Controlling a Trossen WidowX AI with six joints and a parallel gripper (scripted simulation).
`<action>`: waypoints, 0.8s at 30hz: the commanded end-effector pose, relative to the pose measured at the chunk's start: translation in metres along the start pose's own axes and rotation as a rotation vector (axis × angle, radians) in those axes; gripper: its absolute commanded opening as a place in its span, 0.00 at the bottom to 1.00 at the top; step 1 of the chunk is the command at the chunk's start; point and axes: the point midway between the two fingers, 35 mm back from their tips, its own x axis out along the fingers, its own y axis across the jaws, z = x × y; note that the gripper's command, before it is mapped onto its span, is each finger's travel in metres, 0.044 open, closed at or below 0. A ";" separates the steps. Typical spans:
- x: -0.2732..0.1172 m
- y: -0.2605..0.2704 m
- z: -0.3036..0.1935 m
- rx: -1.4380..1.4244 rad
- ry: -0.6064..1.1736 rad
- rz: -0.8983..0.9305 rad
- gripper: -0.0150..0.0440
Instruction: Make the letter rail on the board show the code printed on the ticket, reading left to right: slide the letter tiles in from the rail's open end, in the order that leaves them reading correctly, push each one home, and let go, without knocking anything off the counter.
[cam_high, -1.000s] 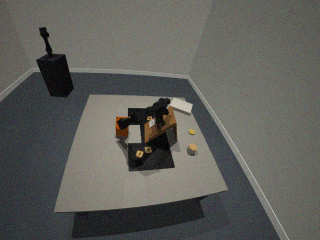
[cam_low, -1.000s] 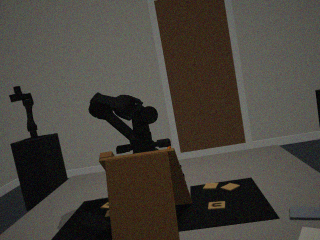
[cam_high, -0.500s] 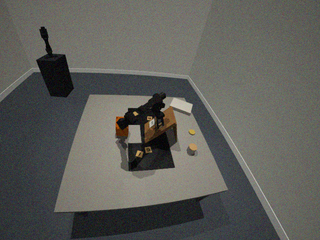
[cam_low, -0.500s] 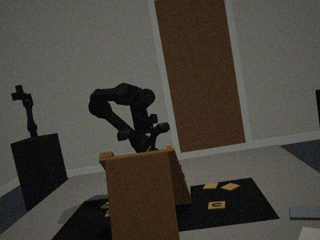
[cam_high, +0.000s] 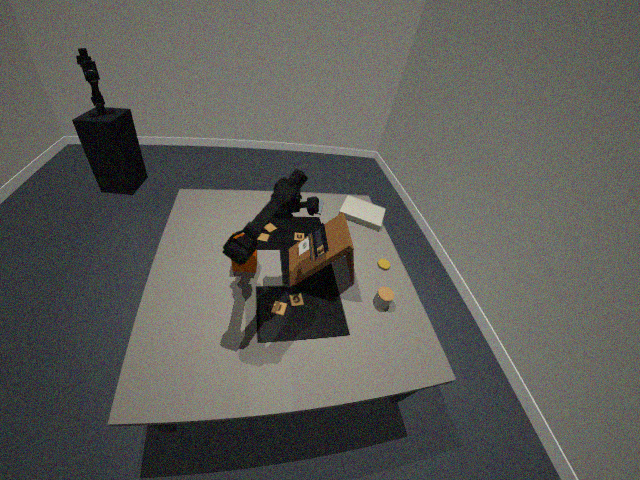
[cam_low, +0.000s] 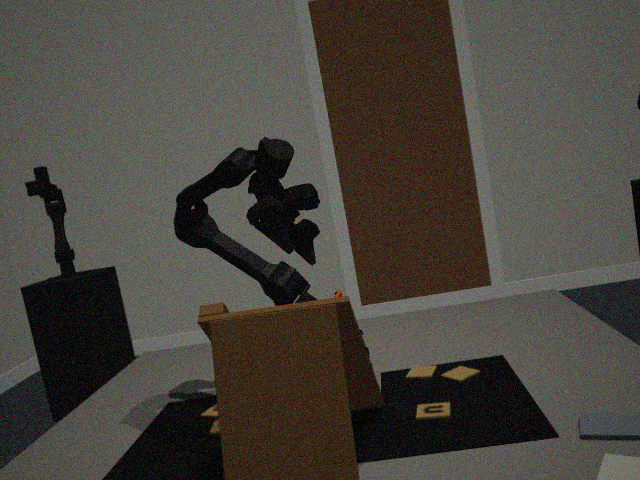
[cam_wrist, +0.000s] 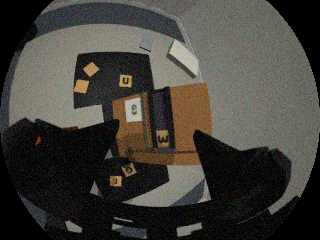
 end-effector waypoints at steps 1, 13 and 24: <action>-0.006 0.008 0.001 -0.117 -0.031 -0.008 1.00; -0.006 0.008 0.001 -0.117 -0.031 -0.008 1.00; 0.007 -0.035 -0.026 0.359 -0.072 -0.036 0.83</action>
